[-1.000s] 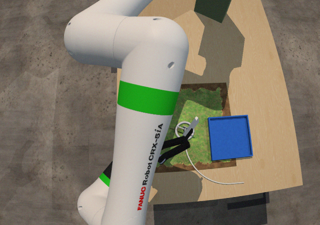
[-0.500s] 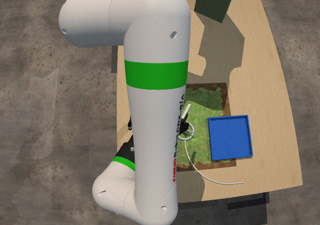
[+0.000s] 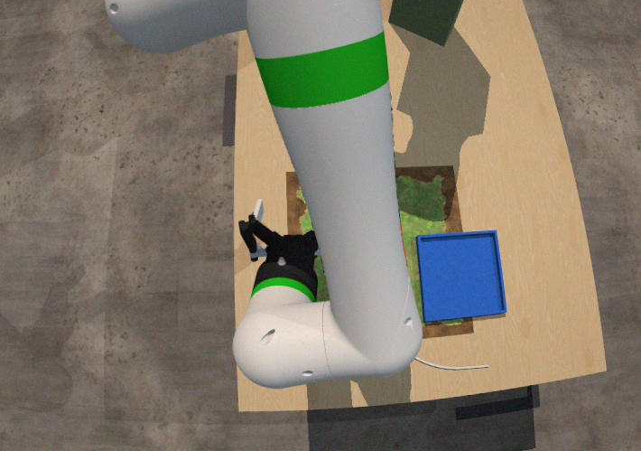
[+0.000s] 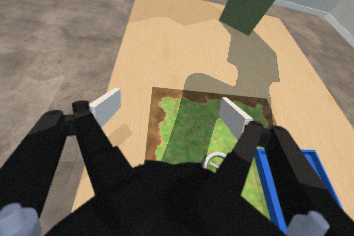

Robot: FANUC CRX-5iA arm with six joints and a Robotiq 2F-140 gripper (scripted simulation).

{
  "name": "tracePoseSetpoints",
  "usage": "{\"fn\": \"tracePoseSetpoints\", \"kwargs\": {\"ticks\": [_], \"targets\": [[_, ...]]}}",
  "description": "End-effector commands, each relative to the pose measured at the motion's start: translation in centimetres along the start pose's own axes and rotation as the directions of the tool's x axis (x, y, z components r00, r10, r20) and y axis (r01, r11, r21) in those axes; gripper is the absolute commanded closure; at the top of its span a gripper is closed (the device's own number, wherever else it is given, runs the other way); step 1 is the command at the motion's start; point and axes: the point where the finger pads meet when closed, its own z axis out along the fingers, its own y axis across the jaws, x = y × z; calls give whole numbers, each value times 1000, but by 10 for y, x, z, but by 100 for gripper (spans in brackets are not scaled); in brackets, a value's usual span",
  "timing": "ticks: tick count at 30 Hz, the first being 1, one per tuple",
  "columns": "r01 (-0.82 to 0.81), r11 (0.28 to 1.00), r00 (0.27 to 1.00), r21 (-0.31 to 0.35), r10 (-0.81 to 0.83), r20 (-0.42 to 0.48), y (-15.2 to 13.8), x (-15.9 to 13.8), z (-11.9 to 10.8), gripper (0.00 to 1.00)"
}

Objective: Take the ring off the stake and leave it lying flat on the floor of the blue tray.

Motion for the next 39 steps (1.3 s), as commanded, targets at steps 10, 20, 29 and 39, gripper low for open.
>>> {"fn": "tracePoseSetpoints", "kwargs": {"ticks": [10, 20, 29, 39], "targets": [[285, 888, 892, 360, -384, 240, -15, -61, 7, 0], [513, 611, 591, 603, -761, 268, 61, -103, -2, 0], [591, 397, 343, 702, -911, 227, 135, -104, 2, 0], [595, 377, 319, 710, -921, 222, 143, -103, 3, 90]]}}
